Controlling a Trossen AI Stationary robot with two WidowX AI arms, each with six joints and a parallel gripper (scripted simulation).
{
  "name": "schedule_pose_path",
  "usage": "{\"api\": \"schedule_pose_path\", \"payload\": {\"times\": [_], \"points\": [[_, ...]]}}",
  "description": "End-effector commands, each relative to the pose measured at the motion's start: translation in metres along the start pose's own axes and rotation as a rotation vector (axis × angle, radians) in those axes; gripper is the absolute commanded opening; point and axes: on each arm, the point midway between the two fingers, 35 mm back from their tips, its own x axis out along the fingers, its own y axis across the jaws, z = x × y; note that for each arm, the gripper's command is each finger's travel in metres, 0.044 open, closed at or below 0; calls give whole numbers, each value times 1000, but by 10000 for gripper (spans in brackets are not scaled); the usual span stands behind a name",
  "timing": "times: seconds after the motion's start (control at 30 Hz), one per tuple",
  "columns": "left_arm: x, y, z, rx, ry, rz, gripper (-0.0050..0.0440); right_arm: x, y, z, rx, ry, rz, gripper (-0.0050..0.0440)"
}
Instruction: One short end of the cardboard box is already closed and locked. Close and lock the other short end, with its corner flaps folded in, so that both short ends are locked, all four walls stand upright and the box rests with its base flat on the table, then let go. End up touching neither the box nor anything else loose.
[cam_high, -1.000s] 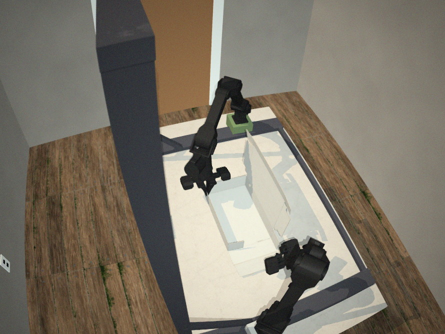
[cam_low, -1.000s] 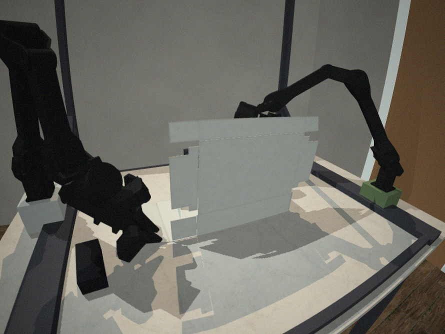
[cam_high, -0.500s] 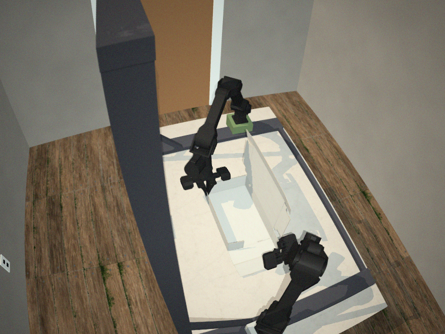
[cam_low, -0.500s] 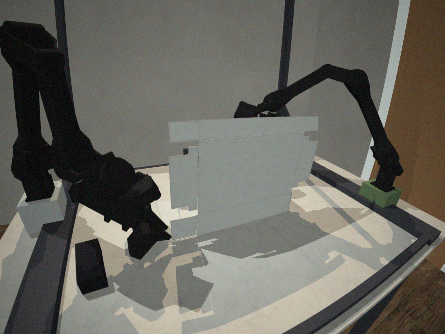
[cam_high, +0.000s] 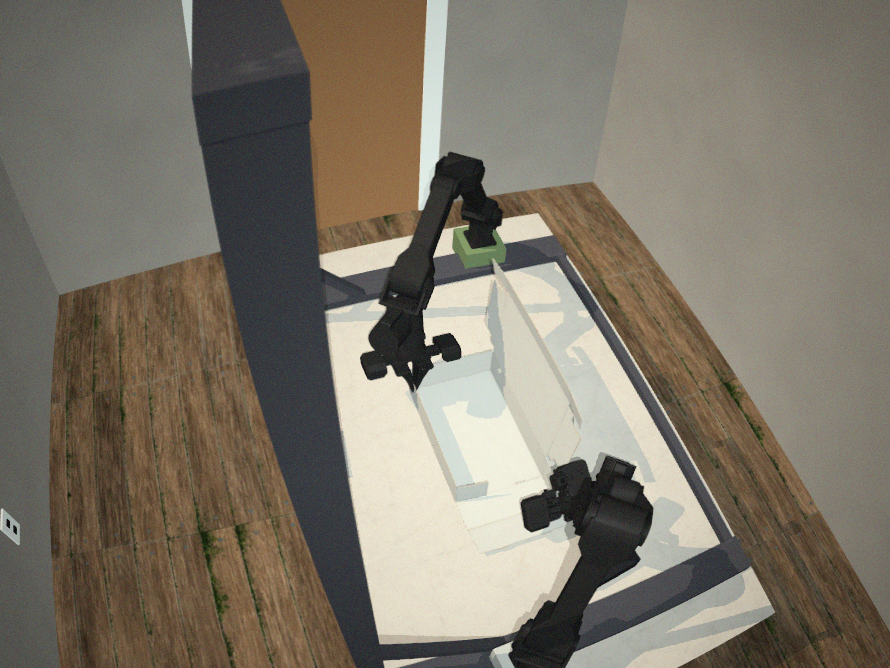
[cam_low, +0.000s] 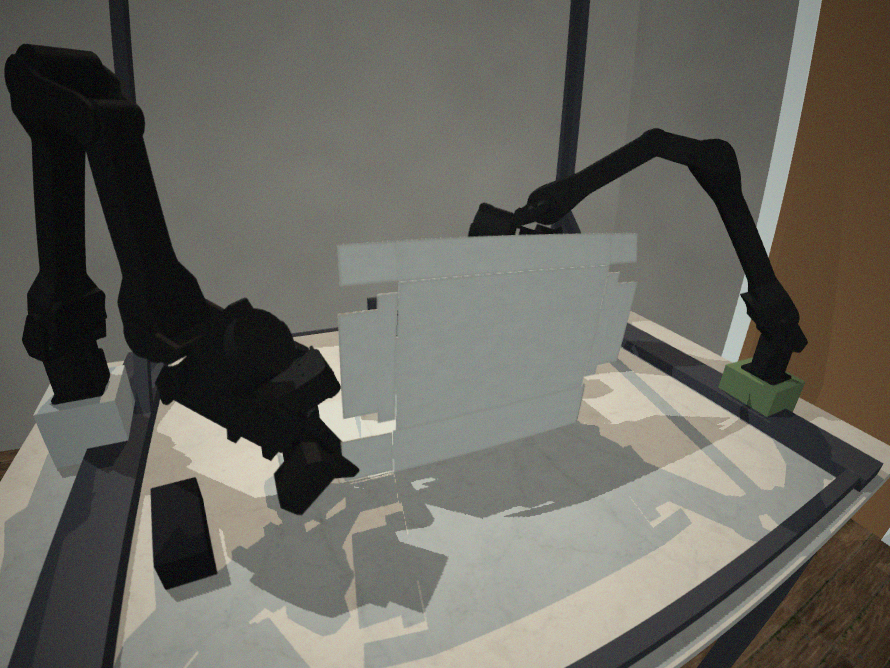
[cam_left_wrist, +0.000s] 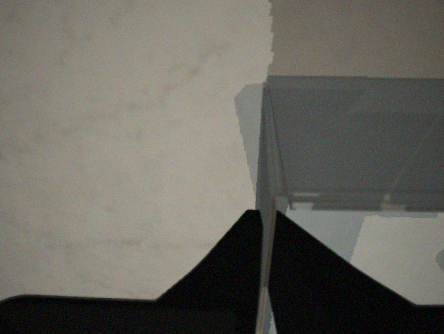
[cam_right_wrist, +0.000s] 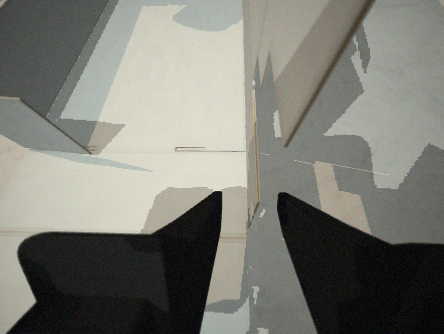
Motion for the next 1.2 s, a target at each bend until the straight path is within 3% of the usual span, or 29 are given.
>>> {"api": "schedule_pose_path", "payload": {"times": [0.0,0.43,0.67,1.17], "points": [[-7,2,-4,-2,14,15,6,-1,-4,8,-10,-18,-14,152],[-7,2,-4,-2,14,15,6,-1,-4,8,-10,-18,-14,152],[-7,2,-4,-2,14,15,6,-1,-4,8,-10,-18,-14,0],[-7,2,-4,-2,14,16,6,-1,-4,8,-10,-18,-14,0]]}}
